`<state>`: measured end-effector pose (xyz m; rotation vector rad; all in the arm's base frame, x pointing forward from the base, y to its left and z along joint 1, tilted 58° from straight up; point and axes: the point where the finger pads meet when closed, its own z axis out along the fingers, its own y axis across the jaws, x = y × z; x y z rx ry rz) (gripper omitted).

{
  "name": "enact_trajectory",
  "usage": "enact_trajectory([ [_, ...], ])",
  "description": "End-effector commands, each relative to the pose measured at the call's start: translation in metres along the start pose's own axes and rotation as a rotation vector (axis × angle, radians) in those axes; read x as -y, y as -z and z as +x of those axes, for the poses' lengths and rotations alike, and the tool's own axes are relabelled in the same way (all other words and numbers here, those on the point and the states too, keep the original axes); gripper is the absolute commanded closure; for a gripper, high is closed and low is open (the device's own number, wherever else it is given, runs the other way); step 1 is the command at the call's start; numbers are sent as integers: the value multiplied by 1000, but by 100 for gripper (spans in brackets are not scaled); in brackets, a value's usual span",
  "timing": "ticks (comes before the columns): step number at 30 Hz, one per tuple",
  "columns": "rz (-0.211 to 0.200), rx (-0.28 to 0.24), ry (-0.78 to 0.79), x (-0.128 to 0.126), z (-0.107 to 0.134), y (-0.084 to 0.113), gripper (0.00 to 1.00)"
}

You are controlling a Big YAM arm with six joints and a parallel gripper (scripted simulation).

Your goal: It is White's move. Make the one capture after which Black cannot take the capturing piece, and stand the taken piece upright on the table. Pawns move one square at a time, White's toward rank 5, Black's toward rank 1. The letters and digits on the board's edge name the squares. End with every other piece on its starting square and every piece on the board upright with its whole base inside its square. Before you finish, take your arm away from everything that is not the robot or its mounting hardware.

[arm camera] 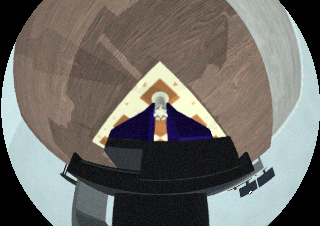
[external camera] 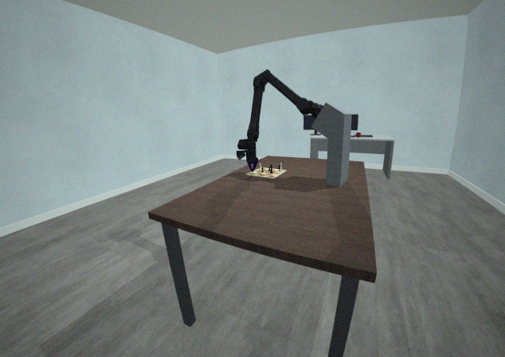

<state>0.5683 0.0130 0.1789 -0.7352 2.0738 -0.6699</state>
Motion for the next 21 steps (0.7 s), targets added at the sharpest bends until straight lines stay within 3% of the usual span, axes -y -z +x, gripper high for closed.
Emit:
enact_trajectory([
  [1,-1,-5,5,0,3,-8,100],
  [6,-1,-5,5,0,3,-8,100],
  [7,-1,-5,5,0,3,-8,93],
  [9,-1,-5,5,0,3,-8,93],
  [10,-1,-5,5,0,3,-8,86],
  [12,-1,-5,5,0,3,-8,86],
  [13,-1,-5,5,0,3,-8,79],
  [15,-1,-5,4,0,3,-8,79],
  [16,-1,-5,4,0,3,-8,72],
  [20,-1,-5,4,0,3,-8,72],
  [21,-1,-5,4,0,3,-8,65],
])
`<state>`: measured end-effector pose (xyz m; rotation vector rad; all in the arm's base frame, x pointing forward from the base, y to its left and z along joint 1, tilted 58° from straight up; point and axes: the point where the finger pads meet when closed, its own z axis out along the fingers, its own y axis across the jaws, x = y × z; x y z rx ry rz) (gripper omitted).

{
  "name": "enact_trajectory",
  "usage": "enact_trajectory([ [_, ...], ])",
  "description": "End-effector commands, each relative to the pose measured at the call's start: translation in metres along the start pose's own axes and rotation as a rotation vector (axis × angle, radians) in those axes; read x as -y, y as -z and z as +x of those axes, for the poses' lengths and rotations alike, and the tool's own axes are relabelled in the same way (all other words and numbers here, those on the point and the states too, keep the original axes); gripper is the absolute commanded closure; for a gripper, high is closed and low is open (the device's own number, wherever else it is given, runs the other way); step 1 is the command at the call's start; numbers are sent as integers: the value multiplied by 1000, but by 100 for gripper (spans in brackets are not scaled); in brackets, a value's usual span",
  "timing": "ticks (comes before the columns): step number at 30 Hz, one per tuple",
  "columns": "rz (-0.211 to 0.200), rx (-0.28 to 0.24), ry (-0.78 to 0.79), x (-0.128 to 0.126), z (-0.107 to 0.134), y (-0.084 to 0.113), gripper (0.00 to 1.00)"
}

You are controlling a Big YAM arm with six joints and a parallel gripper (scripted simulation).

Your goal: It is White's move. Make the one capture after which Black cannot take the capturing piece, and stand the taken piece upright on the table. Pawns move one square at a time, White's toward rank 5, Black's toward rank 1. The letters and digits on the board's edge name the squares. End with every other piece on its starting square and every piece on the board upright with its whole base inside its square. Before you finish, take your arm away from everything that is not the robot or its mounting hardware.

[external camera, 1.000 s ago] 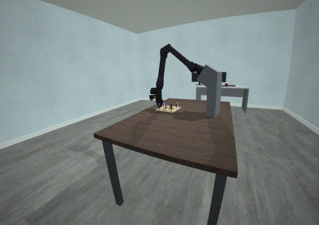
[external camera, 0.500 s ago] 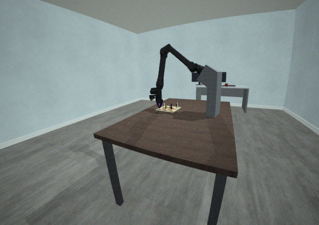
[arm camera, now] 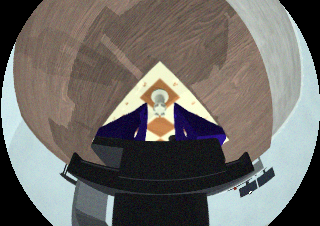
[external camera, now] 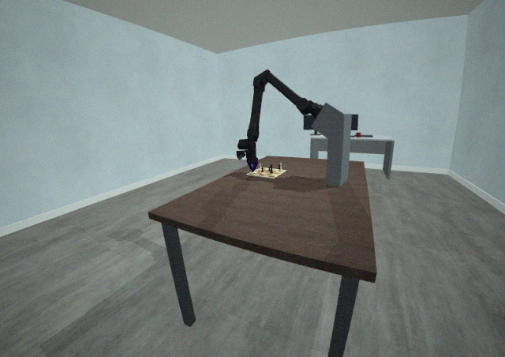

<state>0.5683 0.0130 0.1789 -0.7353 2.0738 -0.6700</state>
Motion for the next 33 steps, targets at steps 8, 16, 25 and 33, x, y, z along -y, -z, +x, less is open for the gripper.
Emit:
enact_trajectory([
  [8,-1,-5,4,0,3,-8,65],
  [16,-12,-1,7,-5,0,7,65],
  [25,-5,14,-3,-3,-6,52,65],
  [33,-5,14,-4,-2,-5,82,65],
])
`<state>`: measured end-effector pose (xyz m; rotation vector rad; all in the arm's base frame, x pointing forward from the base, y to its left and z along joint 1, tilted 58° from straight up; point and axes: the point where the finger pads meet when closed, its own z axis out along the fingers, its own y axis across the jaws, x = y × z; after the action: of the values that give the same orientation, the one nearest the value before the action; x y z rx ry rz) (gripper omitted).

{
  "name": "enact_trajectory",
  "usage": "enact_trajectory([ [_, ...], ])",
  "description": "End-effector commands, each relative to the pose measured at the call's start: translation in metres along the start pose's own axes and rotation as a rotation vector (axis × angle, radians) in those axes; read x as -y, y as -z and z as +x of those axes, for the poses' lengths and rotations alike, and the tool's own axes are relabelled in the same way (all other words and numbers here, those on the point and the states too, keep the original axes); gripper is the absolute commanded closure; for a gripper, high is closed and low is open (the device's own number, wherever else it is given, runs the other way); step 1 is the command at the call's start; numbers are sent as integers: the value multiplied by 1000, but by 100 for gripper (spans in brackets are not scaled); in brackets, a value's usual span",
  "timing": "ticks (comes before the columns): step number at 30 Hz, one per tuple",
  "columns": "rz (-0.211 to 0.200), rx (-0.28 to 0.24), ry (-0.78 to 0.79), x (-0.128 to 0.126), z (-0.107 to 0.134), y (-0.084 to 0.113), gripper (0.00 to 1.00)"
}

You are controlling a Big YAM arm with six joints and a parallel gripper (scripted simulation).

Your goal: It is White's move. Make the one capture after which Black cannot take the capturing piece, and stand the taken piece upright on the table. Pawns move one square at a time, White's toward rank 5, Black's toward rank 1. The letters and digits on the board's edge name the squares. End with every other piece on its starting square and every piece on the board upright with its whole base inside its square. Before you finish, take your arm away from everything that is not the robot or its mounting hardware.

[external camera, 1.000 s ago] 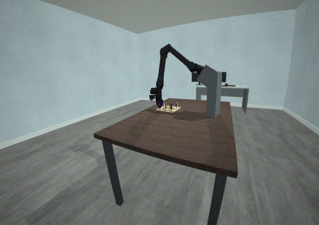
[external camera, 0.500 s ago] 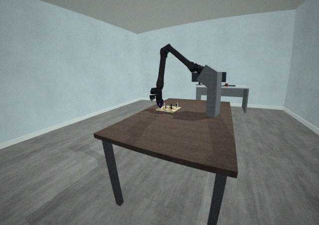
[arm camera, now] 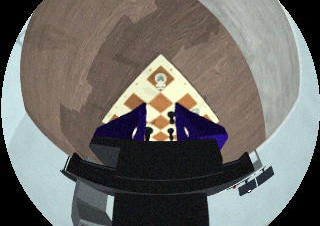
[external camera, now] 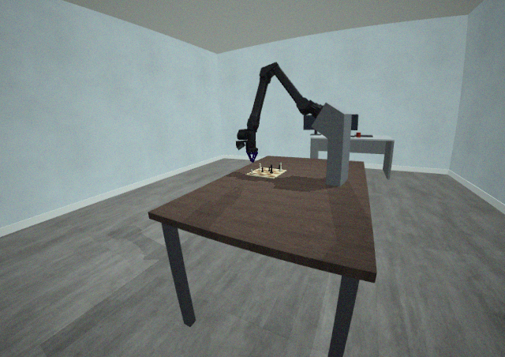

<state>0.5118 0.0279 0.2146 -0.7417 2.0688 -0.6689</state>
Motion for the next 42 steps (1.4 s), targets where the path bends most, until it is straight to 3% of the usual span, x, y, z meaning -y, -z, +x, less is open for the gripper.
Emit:
enact_trajectory([
  [1,-4,10,-8,-1,-5,17,65],
  [9,6,8,-15,6,-6,26,65],
  [10,6,8,-13,5,-6,25,0],
  [33,6,10,-12,5,-6,26,0],
  [42,-4,10,-9,-1,-4,49,0],
])
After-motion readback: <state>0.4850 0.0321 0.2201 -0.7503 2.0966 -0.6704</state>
